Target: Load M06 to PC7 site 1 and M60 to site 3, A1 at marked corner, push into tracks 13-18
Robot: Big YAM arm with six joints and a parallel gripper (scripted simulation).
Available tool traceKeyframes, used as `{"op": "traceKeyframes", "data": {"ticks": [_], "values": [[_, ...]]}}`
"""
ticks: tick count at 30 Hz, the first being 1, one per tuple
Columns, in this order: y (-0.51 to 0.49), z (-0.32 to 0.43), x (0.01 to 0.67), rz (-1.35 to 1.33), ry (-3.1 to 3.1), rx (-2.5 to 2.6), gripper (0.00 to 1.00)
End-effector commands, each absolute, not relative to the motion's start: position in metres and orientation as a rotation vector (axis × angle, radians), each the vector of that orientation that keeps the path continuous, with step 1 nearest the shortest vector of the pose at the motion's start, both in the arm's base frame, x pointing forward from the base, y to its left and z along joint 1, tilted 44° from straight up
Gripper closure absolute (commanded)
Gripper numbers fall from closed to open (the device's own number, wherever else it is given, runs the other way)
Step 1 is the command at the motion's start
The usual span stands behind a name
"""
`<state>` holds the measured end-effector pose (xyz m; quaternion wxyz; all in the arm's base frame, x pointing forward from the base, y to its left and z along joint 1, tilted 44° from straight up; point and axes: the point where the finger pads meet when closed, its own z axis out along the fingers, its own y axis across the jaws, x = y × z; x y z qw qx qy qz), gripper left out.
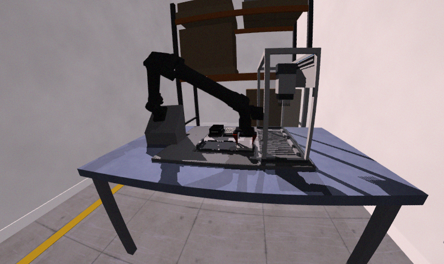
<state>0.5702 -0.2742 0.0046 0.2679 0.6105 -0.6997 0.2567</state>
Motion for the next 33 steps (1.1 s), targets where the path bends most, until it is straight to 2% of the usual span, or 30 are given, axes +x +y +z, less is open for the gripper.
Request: {"op": "traceKeyframes", "data": {"ticks": [1,14,15,33], "values": [[-0.276,0.010,0.576,0.719,-1.897,1.652,1.00],[-0.270,0.017,0.583,0.735,-1.899,1.655,1.00],[-0.270,0.017,0.583,0.735,-1.899,1.655,0.04],[-0.255,0.026,0.583,0.749,-1.895,1.668,0.04]]}}
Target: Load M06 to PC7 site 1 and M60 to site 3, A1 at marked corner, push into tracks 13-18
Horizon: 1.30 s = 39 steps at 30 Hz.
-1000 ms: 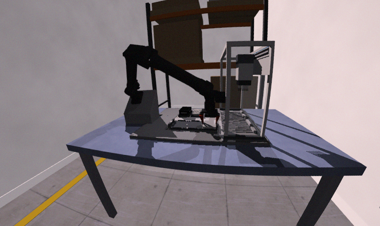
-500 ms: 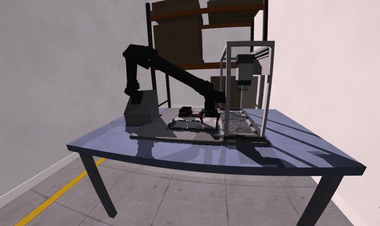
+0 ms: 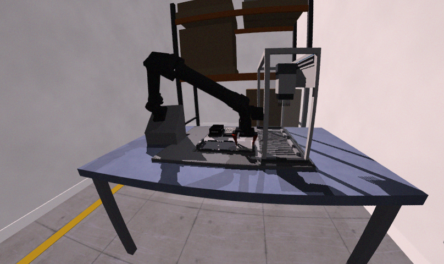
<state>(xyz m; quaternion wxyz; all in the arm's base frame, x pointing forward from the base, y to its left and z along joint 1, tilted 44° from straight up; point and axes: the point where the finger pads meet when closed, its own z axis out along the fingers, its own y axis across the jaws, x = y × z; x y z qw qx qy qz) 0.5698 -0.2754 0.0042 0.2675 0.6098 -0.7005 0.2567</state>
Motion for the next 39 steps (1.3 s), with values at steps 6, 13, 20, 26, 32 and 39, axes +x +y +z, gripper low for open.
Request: {"op": "traceKeyframes", "data": {"ticks": [6,13,20,26,32,39], "values": [[-0.247,0.045,0.592,0.771,-1.903,1.663,0.04],[-0.232,0.066,0.596,0.782,-1.911,1.662,0.04],[-0.215,0.083,0.597,0.782,-1.913,1.663,0.04],[-0.206,0.093,0.597,0.782,-1.914,1.663,0.04],[-0.192,0.070,0.577,0.738,-1.897,1.663,0.00],[-0.169,0.027,0.569,0.722,-1.889,1.666,0.00]]}}
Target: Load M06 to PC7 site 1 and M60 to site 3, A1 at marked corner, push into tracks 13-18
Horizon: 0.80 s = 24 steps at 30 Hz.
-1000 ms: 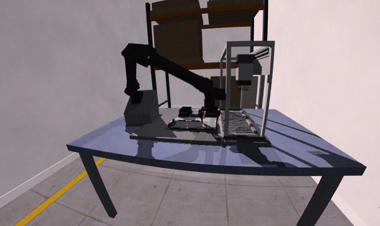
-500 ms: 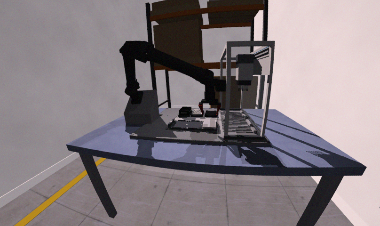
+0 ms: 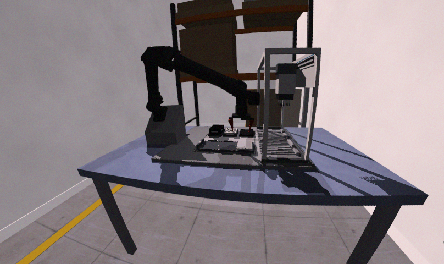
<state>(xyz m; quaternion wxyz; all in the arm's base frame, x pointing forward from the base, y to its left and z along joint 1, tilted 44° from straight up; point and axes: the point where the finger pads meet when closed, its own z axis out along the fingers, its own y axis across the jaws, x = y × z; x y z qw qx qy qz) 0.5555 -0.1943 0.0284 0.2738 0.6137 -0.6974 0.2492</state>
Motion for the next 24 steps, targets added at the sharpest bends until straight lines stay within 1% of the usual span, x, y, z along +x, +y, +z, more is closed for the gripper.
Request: {"op": "traceKeyframes", "data": {"ticks": [1,3,5,15,17,18,21,24], "values": [[-0.165,0.030,0.568,0.736,-1.898,1.664,0.00],[-0.155,0.029,0.566,0.749,-1.906,1.663,0.00],[-0.146,0.005,0.558,0.722,-1.889,1.666,0.00],[-0.099,-0.038,0.538,0.718,-1.893,1.667,0.00],[-0.099,-0.038,0.538,0.718,-1.893,1.667,0.00],[-0.094,-0.021,0.544,0.760,-1.923,1.665,0.00],[-0.080,-0.055,0.529,0.717,-1.893,1.667,0.00],[-0.066,-0.068,0.523,0.716,-1.894,1.667,0.00]]}}
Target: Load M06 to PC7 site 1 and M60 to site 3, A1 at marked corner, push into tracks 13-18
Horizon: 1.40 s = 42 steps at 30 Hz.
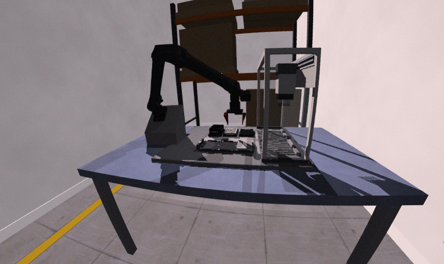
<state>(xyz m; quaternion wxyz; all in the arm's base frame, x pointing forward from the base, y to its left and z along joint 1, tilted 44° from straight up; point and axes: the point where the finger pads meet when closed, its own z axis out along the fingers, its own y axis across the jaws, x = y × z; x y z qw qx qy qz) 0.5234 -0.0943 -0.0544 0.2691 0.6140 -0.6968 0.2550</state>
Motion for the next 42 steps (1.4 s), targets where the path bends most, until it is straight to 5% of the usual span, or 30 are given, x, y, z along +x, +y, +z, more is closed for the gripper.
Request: {"op": "traceKeyframes", "data": {"ticks": [1,16,42], "values": [[-0.062,-0.073,0.521,0.716,-1.894,1.667,0.00],[-0.001,-0.122,0.506,0.732,-1.914,1.668,0.00],[-0.041,-0.153,0.502,0.735,-1.893,1.684,0.00]]}}
